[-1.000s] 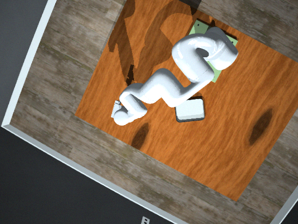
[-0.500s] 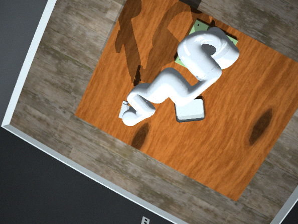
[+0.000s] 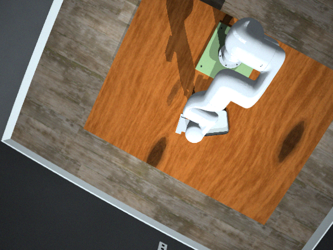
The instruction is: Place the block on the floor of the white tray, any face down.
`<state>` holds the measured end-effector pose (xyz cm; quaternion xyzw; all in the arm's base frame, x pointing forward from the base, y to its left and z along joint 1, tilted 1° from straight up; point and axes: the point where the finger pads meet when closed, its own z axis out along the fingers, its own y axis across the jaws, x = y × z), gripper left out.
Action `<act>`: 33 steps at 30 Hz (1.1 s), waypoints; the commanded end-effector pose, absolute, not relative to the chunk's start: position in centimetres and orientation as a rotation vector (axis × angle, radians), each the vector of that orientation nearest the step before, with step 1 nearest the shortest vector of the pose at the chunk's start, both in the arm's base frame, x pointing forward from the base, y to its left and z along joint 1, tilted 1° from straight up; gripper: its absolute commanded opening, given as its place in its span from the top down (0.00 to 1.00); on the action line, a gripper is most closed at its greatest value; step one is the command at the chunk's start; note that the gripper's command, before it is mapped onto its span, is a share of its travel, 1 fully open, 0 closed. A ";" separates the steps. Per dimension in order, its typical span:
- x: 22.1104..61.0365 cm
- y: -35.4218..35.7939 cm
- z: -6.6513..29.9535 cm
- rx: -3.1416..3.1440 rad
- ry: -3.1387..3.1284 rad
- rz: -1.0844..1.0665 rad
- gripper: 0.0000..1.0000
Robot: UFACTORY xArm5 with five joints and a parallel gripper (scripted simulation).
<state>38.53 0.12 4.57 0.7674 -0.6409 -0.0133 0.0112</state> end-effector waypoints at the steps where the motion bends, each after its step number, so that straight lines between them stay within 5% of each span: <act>1: 36.0 6.5 5.5 2.397 -2.018 -0.010 1.00; 33: 35.3 8.1 5.2 2.397 -2.018 -0.010 1.00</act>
